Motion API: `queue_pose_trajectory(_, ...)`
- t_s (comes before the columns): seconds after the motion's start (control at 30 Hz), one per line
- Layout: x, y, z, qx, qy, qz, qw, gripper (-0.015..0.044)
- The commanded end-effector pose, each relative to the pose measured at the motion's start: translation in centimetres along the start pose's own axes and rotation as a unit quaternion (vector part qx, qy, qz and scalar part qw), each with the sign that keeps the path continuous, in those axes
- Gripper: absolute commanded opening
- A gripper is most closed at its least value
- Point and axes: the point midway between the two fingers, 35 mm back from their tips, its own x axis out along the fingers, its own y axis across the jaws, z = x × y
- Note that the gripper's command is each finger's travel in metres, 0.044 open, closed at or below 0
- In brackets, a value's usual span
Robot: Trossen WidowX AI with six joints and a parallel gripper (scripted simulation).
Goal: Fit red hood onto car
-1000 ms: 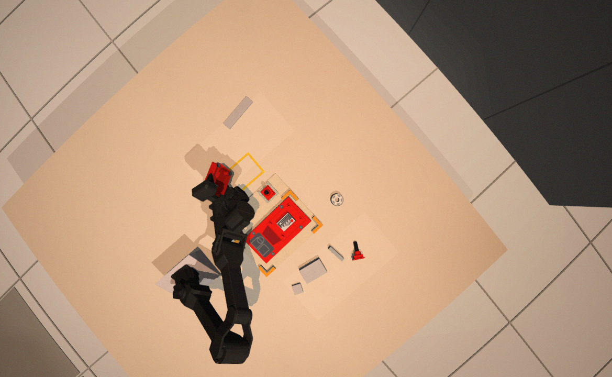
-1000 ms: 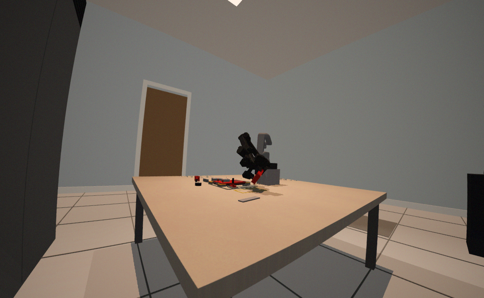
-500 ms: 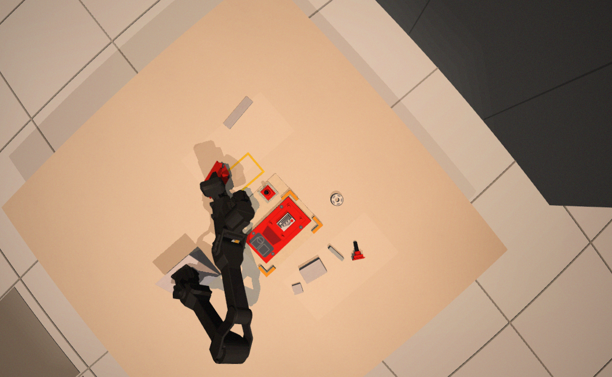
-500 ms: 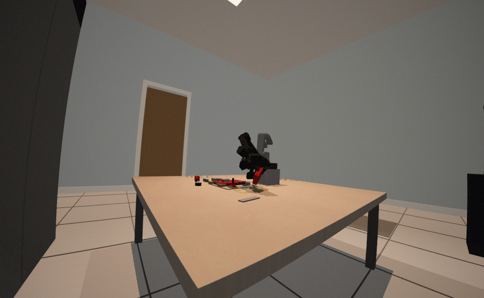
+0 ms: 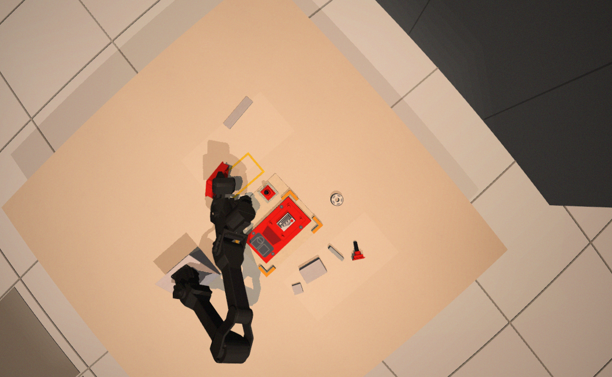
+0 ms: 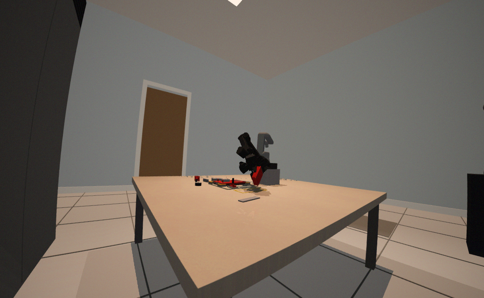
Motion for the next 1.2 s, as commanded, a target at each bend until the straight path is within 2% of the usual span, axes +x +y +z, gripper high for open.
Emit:
queue_pose_trajectory(0.0,0.1,-0.4,0.0,0.071,0.002,-0.001,0.997,0.0)
queue_pose_trajectory(0.47,0.7,-2.0,0.9,0.302,0.001,-0.002,0.953,0.0)
queue_pose_trajectory(0.9,1.4,-5.3,2.3,0.52,-0.001,-0.003,0.854,0.0)
queue_pose_trajectory(1.13,1.2,-3.8,2.4,0.484,0.004,0.01,0.875,0.0)
queue_pose_trajectory(1.17,1.1,-3.8,2.6,0.498,0.006,0.014,0.867,0.0026)
